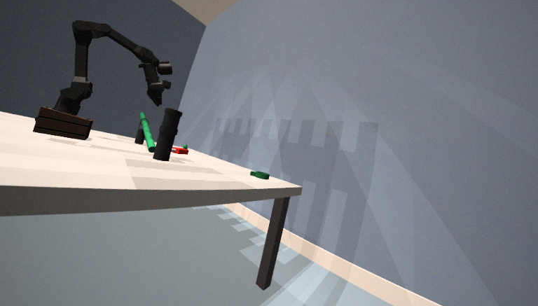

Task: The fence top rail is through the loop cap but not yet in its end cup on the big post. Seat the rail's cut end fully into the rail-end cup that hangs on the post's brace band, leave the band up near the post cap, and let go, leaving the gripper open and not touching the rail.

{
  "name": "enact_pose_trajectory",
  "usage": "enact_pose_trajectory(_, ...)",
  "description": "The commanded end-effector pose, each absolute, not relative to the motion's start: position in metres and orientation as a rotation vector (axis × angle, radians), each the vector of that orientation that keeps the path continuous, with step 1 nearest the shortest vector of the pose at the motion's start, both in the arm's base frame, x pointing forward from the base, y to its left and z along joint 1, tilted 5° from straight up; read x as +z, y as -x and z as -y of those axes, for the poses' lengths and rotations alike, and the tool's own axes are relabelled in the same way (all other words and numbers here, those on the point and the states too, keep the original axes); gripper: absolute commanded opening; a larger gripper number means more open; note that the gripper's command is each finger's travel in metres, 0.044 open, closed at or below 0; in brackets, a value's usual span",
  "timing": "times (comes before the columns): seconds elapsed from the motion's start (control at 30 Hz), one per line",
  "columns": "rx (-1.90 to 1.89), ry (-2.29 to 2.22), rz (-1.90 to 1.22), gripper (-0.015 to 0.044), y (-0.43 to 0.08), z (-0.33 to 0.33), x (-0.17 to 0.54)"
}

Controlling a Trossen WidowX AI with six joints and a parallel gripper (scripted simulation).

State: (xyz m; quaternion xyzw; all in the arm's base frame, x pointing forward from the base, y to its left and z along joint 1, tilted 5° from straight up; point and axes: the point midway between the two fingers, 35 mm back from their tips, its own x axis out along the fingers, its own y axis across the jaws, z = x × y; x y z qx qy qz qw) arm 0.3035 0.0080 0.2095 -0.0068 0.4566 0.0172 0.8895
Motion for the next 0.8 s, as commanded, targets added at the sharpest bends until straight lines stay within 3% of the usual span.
enact_pose_trajectory(0.0, 0.065, 0.079, -0.941, 0.0440, -0.310, -0.002, 0.211)
enact_pose_trajectory(0.57, 0.539, 1.260, -0.877, 0.0440, -0.350, 0.134, 0.192)
enact_pose_trajectory(0.77, 0.560, 1.308, -0.872, 0.0440, -0.350, 0.140, 0.191)
